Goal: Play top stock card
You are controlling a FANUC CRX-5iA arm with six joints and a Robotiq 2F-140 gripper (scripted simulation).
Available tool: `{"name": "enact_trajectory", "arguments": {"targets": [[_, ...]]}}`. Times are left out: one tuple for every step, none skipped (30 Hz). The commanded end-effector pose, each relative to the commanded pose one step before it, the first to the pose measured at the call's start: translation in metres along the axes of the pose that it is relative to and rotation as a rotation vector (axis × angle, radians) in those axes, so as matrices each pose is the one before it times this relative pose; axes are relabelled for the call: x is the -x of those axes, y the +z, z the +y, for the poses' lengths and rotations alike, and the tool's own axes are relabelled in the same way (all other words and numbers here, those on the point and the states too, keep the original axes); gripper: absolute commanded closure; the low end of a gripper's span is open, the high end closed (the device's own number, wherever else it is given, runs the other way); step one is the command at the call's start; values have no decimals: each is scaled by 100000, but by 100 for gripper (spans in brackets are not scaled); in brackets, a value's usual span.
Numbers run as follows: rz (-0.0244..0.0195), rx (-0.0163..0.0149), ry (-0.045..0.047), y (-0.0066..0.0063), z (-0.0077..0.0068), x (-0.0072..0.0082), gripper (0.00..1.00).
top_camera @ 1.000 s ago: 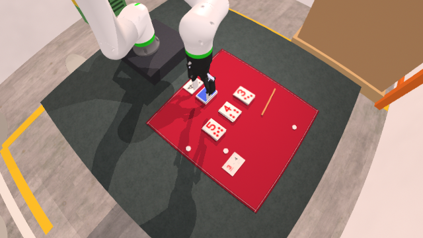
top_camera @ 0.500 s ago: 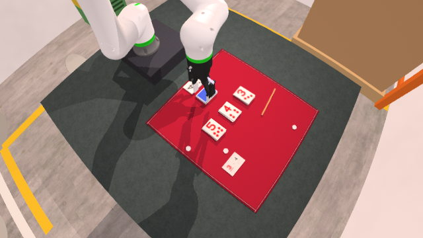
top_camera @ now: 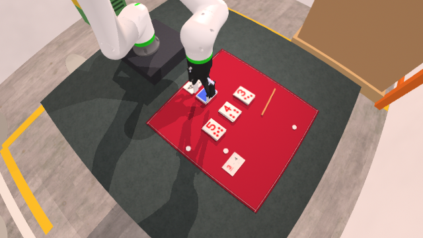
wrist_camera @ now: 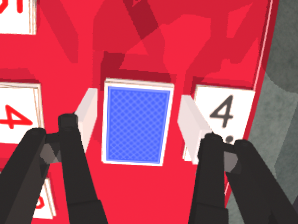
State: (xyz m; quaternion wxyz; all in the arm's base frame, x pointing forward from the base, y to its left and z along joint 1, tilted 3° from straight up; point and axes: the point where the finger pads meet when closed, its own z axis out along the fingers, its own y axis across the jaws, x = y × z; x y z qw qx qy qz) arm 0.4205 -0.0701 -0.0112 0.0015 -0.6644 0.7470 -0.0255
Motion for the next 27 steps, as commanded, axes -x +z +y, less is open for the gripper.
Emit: {"name": "enact_trajectory", "arguments": {"targets": [[-7, -45, -5, -14, -22, 9, 50], [0, 0, 0, 0, 0, 0, 50], [0, 0, 0, 0, 0, 0, 50], [0, 0, 0, 0, 0, 0, 50], [0, 0, 0, 0, 0, 0, 50], [0, 0, 0, 0, 0, 0, 50], [0, 0, 0, 0, 0, 0, 58], [0, 0, 0, 0, 0, 0, 58], [0, 0, 0, 0, 0, 0, 58], [0, 0, 0, 0, 0, 0, 58], [0, 0, 0, 0, 0, 0, 58], [0, 0, 0, 0, 0, 0, 58], [0, 0, 0, 0, 0, 0, 58], [0, 0, 0, 0, 0, 0, 58], [0, 0, 0, 0, 0, 0, 58], [0, 0, 0, 0, 0, 0, 58], [0, 0, 0, 0, 0, 0, 58], [0, 0, 0, 0, 0, 0, 58], [0, 0, 0, 0, 0, 0, 58], [0, 0, 0, 0, 0, 0, 58], [0, 0, 0, 0, 0, 0, 58], [0, 0, 0, 0, 0, 0, 58], [0, 0, 0, 0, 0, 0, 58], [0, 0, 0, 0, 0, 0, 58], [0, 0, 0, 0, 0, 0, 58], [0, 0, 0, 0, 0, 0, 58], [0, 0, 0, 0, 0, 0, 50]]}}
